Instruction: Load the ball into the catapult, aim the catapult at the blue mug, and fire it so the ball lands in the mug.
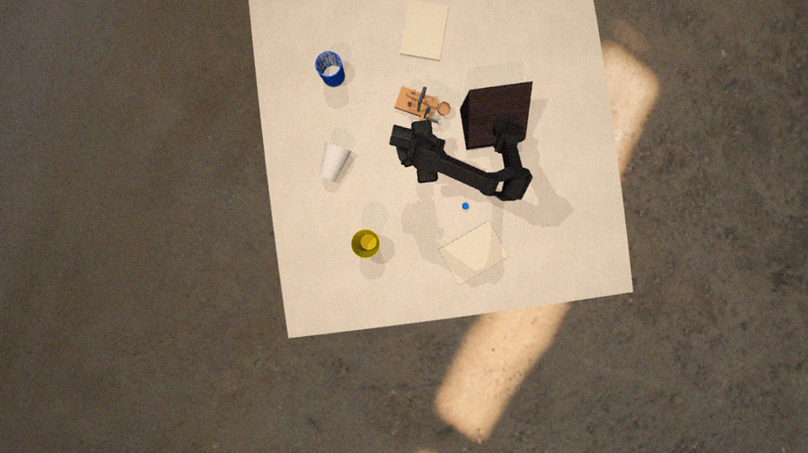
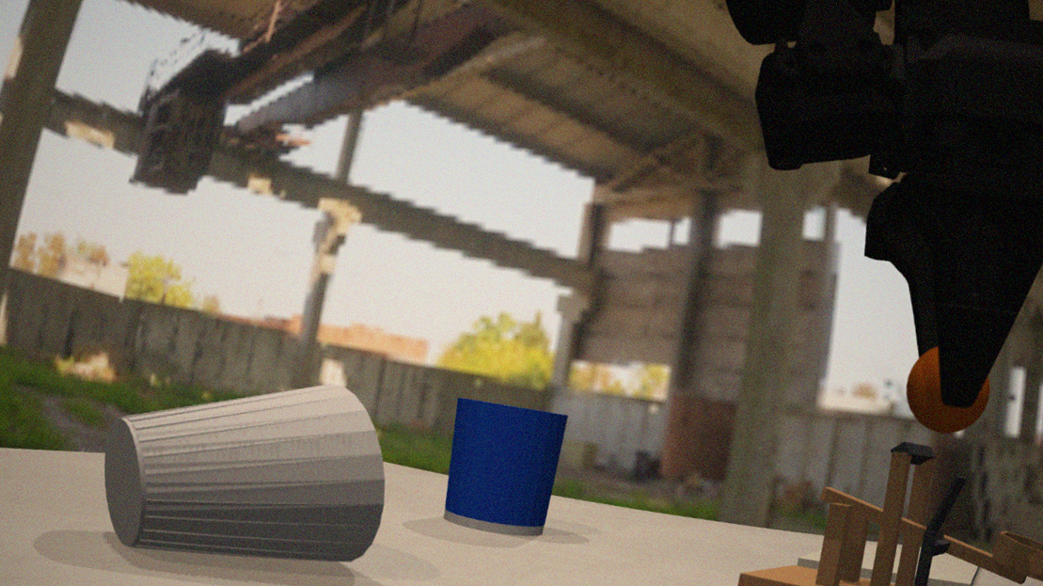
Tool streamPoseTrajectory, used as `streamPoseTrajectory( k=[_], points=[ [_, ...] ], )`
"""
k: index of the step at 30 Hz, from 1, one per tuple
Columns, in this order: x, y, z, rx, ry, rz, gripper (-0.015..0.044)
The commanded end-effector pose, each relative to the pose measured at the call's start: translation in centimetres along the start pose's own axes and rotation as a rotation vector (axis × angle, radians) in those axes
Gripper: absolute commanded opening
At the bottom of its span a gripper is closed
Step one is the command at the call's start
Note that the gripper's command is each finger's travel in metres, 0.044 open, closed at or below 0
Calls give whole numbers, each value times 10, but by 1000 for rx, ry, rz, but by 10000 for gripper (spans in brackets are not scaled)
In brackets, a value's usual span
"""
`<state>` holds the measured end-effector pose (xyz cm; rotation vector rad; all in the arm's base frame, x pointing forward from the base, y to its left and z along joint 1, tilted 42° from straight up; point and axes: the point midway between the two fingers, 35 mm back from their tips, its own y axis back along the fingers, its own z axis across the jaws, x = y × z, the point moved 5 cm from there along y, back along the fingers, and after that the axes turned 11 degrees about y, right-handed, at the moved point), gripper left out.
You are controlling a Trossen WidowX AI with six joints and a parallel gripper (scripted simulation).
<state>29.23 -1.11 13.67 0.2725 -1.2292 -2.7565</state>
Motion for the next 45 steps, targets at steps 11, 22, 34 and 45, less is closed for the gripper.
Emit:
streamPoseTrajectory(
  k=[11, 22, 34, 45],
  points=[
    [16, 10, -45, 5, -113, 70, 0],
    [49, -2, -106, -27, -274, 178, 0],
    [101, -21, -158, -110, -424, 297, 0],
    [113, -39, -166, -133, -450, 320, 0]
  ],
)
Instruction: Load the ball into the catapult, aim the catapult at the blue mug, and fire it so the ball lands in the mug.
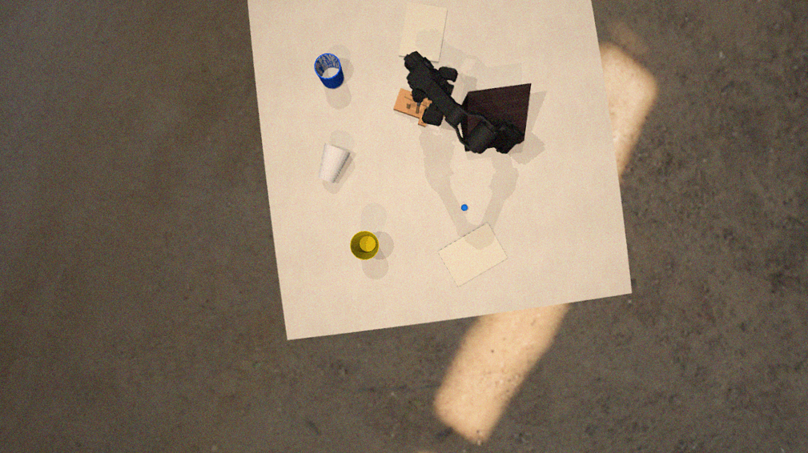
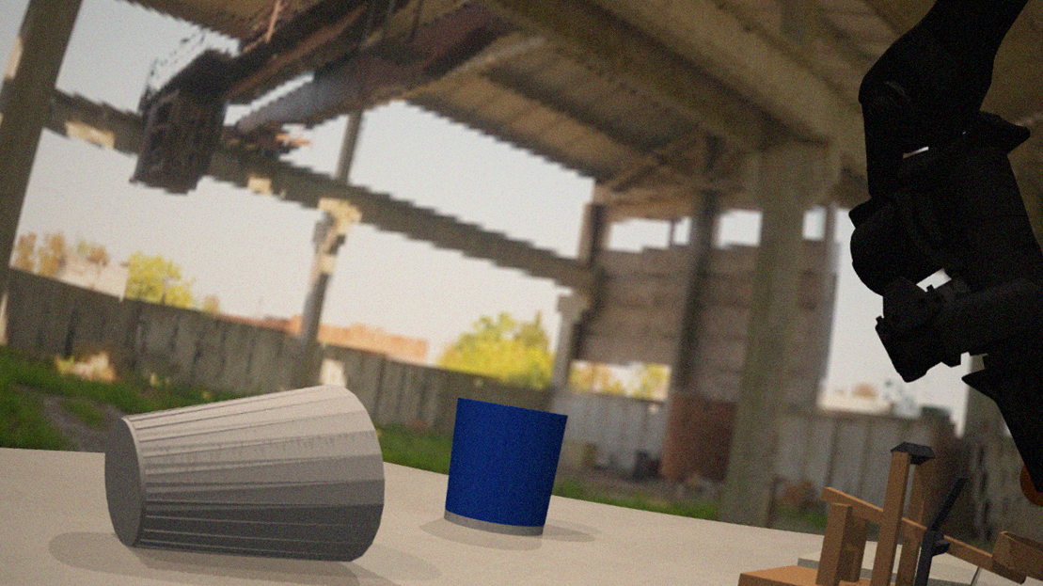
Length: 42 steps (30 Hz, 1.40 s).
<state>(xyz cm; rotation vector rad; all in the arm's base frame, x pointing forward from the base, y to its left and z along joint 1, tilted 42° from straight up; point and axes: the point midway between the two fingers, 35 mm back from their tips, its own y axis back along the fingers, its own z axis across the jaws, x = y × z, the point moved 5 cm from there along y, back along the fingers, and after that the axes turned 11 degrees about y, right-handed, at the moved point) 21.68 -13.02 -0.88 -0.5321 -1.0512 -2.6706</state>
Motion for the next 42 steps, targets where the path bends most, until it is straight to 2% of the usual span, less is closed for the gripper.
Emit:
streamPoseTrajectory(
  k=[1, 20, 30, 36, 37, 39, 40, 42],
  points=[
    [-2, -9, -1, -4, -2, 5, 0],
    [-6, -19, -2, 0, 4, 9, 0],
    [-5, -16, -2, 1, 4, 6, 263],
    [34, 75, 7, 55, -25, -81, 420],
    [39, 83, 9, 60, -29, -89, 440],
    [41, 86, 9, 62, -30, -91, 440],
    [29, 74, 5, 57, -32, -97, 440],
    [19, 80, 0, 77, -50, -134, 440]
  ],
)
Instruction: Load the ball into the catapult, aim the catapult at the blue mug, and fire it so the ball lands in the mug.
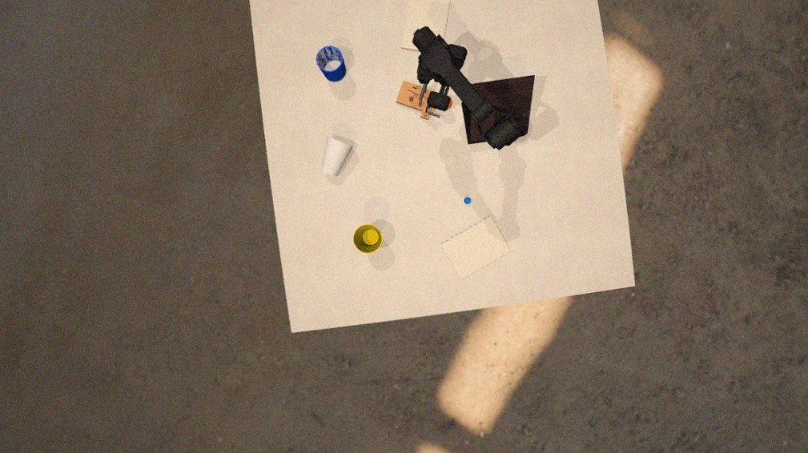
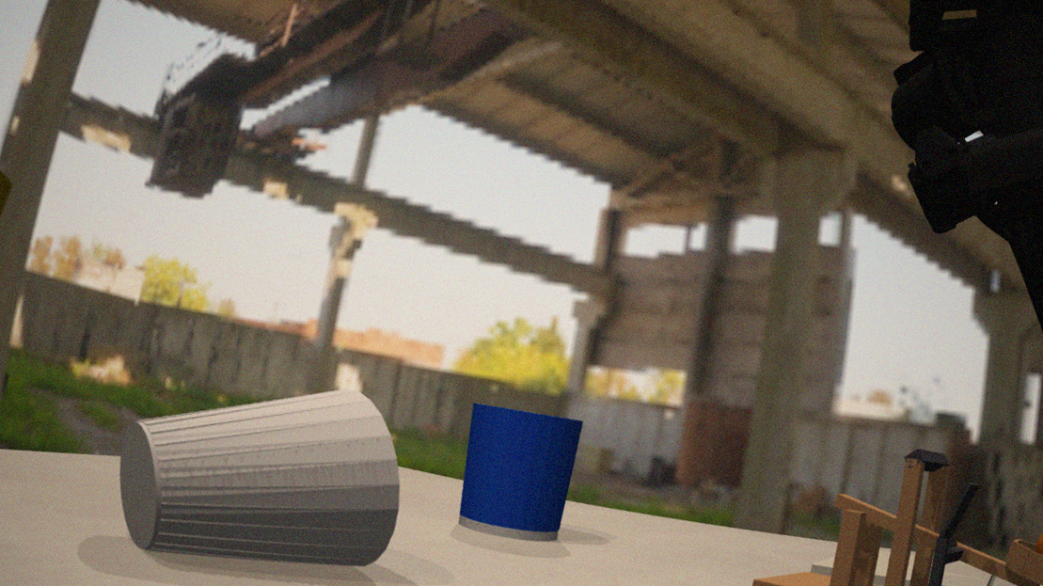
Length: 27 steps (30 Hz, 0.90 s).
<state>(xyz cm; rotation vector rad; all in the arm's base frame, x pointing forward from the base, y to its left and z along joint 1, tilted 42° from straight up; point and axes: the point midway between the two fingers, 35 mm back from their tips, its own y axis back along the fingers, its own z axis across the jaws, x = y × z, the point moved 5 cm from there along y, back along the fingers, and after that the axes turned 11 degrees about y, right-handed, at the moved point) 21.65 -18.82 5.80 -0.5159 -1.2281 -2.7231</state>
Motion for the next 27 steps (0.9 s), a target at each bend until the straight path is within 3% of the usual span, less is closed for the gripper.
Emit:
streamPoseTrajectory(
  k=[1, 14, 27],
  points=[
    [-20, 0, -8, 17, -30, -37, 440],
    [-126, 56, -44, 133, -166, -431, 440],
    [-222, 121, -52, 96, -232, -843, 440]
  ],
)
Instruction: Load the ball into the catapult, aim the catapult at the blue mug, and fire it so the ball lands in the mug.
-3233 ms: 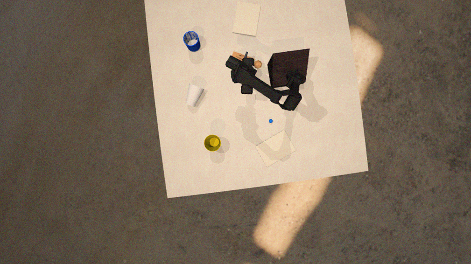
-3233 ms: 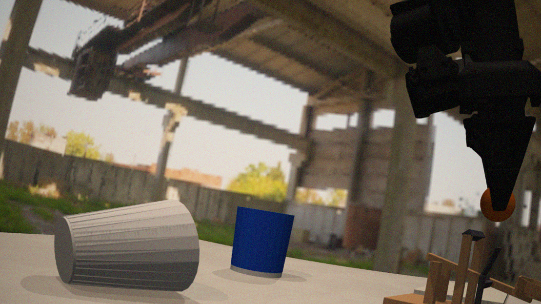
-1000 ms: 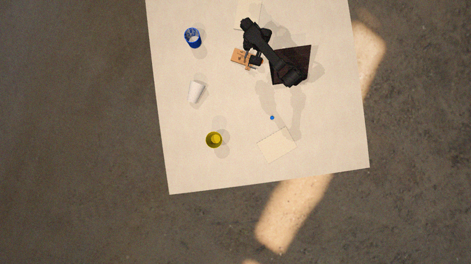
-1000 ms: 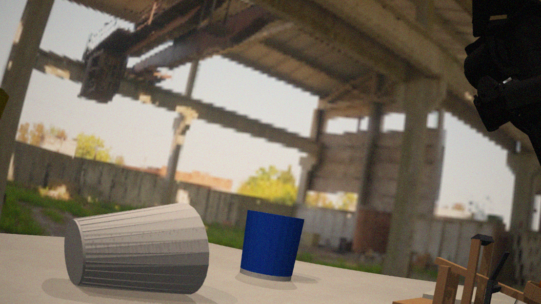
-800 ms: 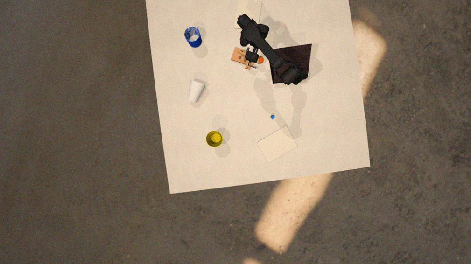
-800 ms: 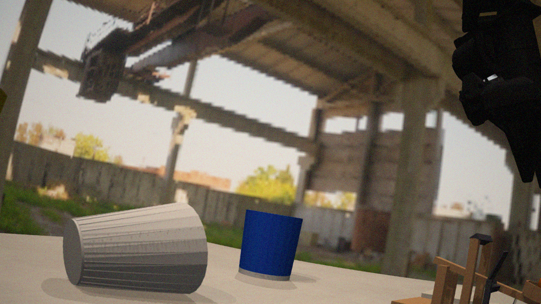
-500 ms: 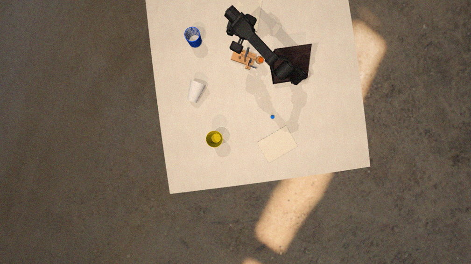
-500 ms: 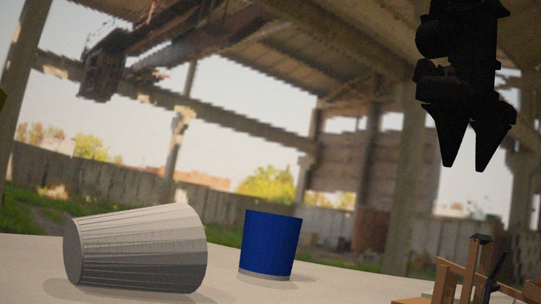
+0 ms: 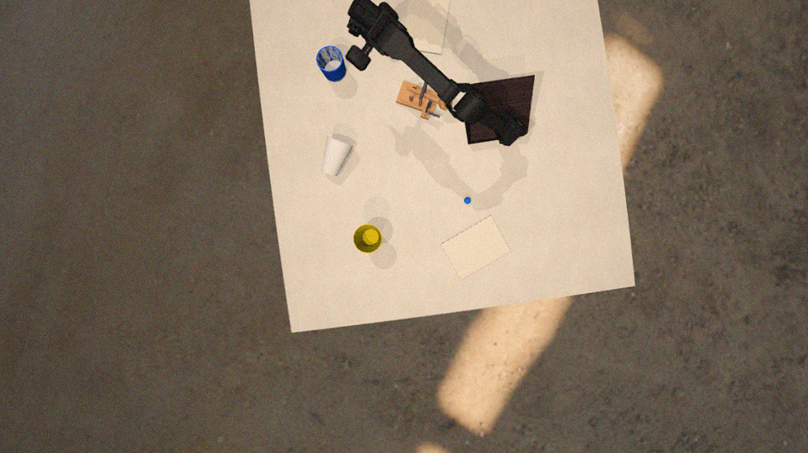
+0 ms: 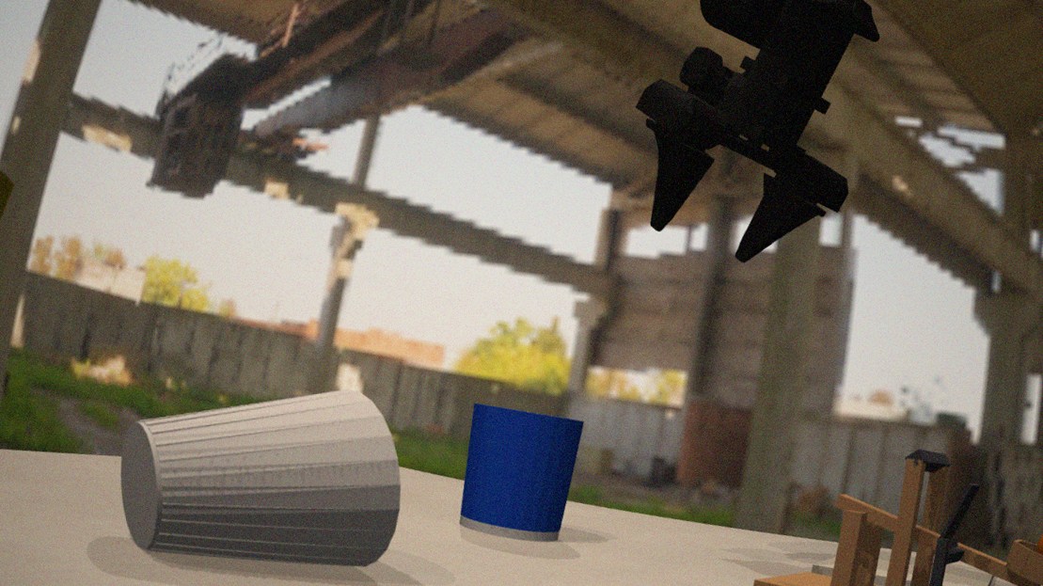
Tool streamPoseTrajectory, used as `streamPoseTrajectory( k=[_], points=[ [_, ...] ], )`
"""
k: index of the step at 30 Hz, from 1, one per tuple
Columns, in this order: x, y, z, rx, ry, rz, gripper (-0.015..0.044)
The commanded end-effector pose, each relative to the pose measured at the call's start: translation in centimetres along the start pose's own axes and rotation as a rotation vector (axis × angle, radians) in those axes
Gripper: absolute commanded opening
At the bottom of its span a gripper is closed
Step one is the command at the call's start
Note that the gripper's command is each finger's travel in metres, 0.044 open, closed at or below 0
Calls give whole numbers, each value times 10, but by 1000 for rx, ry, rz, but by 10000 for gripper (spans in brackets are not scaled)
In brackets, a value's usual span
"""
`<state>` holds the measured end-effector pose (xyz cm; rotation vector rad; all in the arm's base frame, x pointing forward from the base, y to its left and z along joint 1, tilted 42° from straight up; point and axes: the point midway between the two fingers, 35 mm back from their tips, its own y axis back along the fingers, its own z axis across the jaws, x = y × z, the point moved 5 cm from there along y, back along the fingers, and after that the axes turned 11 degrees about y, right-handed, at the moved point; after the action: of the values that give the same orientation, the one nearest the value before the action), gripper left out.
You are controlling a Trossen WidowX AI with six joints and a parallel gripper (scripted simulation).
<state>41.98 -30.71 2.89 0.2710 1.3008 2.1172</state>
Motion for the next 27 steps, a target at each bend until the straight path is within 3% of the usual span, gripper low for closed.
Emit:
streamPoseTrajectory(
  k=[1, 21, 27],
  points=[
    [-28, -1, 9, -27, -9, -104, 440],
    [-33, -1, 12, -26, 0, -124, 440],
    [-33, -1, 12, -26, 0, -124, 282]
  ],
)
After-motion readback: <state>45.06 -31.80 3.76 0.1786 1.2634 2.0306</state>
